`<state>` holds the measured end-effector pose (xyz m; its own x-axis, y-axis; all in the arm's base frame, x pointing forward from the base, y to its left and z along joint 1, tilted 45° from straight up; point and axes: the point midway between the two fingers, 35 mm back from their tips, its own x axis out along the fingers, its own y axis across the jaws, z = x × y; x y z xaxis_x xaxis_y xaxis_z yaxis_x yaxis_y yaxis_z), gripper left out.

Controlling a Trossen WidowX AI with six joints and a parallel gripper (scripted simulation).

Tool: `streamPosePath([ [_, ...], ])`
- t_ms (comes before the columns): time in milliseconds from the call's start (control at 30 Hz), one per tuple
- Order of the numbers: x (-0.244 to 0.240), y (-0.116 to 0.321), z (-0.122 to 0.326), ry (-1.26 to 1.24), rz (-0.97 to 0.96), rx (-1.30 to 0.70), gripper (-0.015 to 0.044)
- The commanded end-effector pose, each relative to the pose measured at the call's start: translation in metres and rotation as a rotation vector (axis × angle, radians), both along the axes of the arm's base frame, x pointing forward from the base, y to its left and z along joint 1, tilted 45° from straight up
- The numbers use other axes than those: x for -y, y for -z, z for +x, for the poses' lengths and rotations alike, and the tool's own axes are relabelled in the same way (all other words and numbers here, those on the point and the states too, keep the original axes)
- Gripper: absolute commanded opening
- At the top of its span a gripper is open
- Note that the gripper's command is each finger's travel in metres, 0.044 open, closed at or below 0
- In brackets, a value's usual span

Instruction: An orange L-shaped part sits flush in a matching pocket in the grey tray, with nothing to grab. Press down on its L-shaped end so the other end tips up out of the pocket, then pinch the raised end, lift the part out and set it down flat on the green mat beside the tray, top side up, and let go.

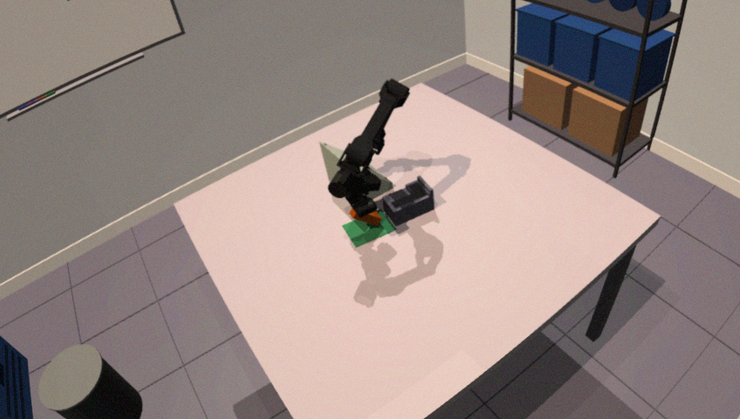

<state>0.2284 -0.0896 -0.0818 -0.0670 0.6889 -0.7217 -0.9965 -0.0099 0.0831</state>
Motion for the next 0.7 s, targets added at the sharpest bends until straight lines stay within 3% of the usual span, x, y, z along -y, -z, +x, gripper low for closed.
streamPosePath([
  [0, -0.0039, 0.0019, -0.0021, 0.006, 0.008, -0.009, 0.0000],
  [633, -0.0029, 0.0018, -0.0018, -0.001, 0.004, -0.005, 0.0000],
  [667, -0.0029, 0.0018, -0.0018, -0.001, 0.004, -0.005, 0.0026],
])
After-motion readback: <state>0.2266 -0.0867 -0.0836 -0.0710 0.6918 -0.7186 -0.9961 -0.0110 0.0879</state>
